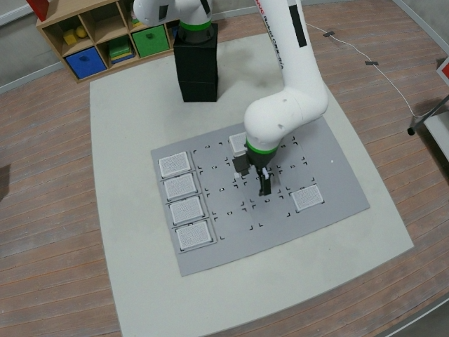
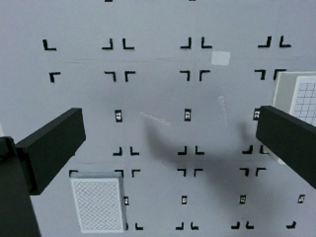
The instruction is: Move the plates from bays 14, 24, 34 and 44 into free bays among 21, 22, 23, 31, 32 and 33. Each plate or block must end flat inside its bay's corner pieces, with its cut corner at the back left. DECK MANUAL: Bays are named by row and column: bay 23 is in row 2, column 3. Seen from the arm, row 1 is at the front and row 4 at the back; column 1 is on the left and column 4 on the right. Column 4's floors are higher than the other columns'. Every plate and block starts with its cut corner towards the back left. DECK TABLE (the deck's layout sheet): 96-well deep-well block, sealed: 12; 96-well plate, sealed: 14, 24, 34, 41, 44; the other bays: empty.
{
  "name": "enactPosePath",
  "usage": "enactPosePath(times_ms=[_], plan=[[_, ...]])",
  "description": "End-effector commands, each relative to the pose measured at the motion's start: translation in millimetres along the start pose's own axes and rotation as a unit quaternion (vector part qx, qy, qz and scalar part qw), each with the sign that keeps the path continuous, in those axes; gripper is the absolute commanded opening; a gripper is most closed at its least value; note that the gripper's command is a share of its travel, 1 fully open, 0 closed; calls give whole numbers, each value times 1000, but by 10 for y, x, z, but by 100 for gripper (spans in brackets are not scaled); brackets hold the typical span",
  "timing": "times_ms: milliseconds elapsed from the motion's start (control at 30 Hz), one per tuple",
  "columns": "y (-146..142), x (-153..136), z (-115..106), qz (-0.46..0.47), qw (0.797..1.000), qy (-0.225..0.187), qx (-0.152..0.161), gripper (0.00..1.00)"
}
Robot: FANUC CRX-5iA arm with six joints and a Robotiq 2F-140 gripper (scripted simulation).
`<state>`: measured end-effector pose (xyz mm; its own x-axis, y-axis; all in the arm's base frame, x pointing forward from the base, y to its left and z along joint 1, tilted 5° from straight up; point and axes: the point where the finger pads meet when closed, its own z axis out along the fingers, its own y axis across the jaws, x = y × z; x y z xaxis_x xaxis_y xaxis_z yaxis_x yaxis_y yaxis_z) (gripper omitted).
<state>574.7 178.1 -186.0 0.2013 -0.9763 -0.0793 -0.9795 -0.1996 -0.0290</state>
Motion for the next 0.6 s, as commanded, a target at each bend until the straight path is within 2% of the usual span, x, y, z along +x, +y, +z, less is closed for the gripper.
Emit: enactPosePath(times_ms=[0,567], plan=[[-10,39,-11,0,1000,0,1,100],[-10,640,-11,0,1000,0,1,100]])
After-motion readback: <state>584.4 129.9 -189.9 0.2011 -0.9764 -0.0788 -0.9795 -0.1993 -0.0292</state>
